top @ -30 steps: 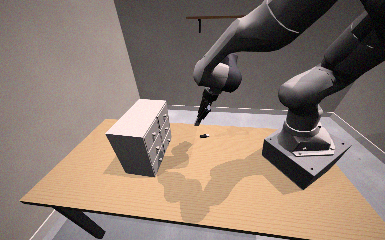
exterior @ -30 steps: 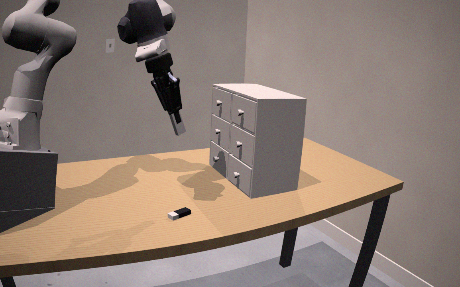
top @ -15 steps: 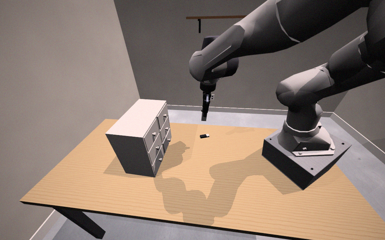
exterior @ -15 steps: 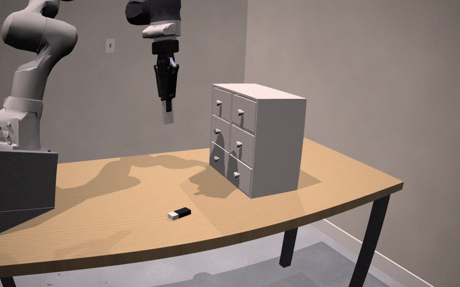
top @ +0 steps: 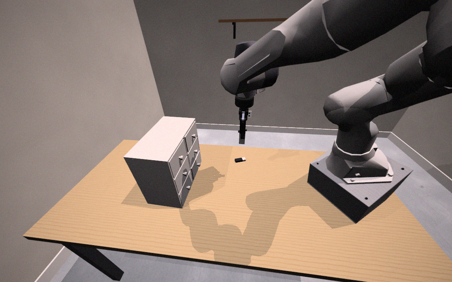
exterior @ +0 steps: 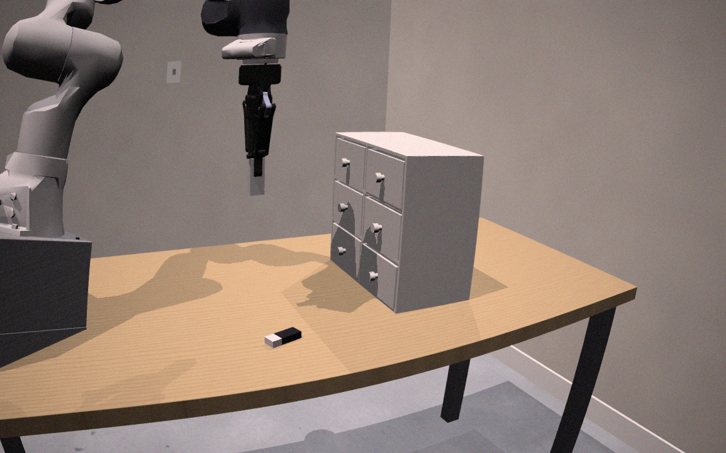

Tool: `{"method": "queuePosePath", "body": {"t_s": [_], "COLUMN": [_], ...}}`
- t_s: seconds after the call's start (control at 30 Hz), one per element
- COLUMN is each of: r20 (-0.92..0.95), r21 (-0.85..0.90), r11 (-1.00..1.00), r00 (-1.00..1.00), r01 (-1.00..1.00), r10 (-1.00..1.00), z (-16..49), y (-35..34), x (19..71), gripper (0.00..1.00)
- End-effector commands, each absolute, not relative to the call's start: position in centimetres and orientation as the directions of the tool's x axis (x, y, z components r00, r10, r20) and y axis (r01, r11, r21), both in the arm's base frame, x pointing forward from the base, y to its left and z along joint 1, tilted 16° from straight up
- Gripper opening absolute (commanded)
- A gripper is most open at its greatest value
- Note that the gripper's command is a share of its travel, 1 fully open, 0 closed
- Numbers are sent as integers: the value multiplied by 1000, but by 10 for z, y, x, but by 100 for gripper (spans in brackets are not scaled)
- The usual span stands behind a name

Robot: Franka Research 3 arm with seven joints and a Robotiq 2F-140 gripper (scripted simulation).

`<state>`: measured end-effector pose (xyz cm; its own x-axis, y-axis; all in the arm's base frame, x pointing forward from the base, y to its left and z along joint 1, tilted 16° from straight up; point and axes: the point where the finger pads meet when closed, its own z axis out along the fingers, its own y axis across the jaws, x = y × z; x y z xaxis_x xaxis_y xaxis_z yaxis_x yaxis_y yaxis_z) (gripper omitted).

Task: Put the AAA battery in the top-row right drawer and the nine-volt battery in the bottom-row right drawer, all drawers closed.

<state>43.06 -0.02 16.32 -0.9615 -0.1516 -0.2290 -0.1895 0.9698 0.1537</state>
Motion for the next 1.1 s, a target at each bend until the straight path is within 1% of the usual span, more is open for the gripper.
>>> {"method": "queuePosePath", "body": {"t_s": [0.0,0.73,0.77,1.07], "r20": [-218,-218,-221,-221], "r21": [163,163,164,164], "r11": [973,973,972,972], "r00": [-968,-968,-967,-967], "r01": [-163,-163,-166,-166], "r10": [-126,-126,-128,-128], "z": [163,163,163,163], "y": [1,1,1,1], "x": [429,429,429,429], "gripper": [0,0,100,100]}}
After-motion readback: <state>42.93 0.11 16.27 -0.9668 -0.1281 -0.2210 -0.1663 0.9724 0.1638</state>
